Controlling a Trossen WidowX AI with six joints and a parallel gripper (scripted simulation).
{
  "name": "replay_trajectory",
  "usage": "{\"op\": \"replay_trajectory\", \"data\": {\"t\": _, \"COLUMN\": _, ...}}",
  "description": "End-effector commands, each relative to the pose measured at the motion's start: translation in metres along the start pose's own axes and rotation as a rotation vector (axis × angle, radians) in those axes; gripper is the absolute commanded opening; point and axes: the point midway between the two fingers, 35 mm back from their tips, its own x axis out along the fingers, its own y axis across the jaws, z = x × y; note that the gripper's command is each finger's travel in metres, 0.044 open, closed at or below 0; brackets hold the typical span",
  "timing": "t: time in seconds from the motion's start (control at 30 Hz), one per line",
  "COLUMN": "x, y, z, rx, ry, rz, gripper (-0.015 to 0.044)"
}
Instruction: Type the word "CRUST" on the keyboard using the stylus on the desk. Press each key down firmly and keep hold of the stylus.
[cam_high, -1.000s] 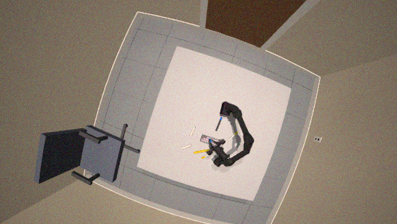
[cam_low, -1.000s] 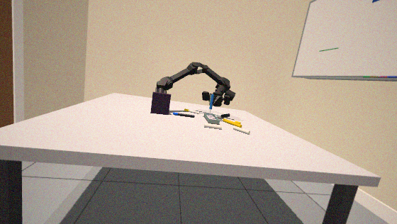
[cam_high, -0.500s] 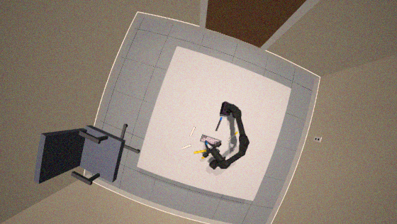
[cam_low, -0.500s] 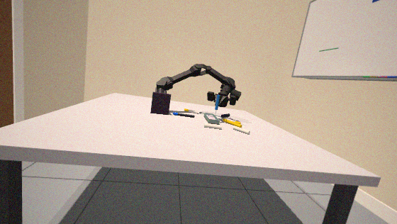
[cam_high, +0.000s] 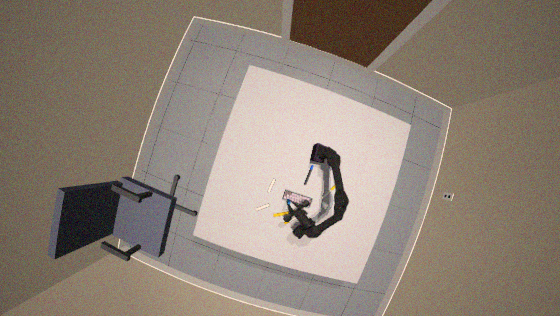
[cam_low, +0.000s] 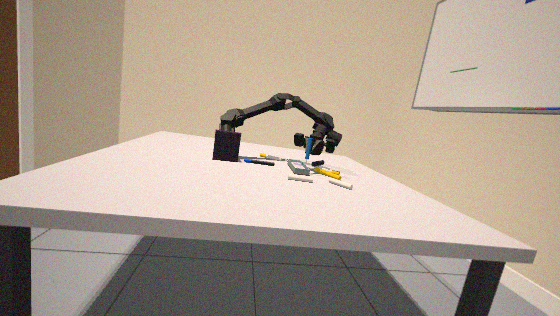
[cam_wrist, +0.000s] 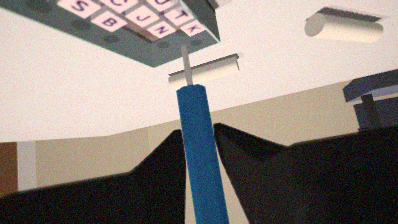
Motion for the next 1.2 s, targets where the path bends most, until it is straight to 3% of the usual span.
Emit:
{"op": "replay_trajectory", "data": {"t": 0.0, "x": 0.004, "y": -0.0002, "z": 0.0029, "rx": 0.004, "ry": -0.001, "rz": 0.007, "gripper": 0.0}}
{"op": "replay_trajectory", "data": {"t": 0.13, "x": 0.004, "y": -0.0002, "z": 0.0029, "rx": 0.004, "ry": -0.001, "rz": 0.007, "gripper": 0.0}}
{"op": "replay_trajectory", "data": {"t": 0.23, "x": 0.0049, "y": -0.0008, "z": 0.005, "rx": 0.004, "ry": -0.001, "rz": 0.006, "gripper": 0.0079}}
{"op": "replay_trajectory", "data": {"t": 1.17, "x": 0.0091, "y": -0.001, "z": 0.0125, "rx": 0.004, "ry": -0.002, "rz": 0.007, "gripper": 0.0081}}
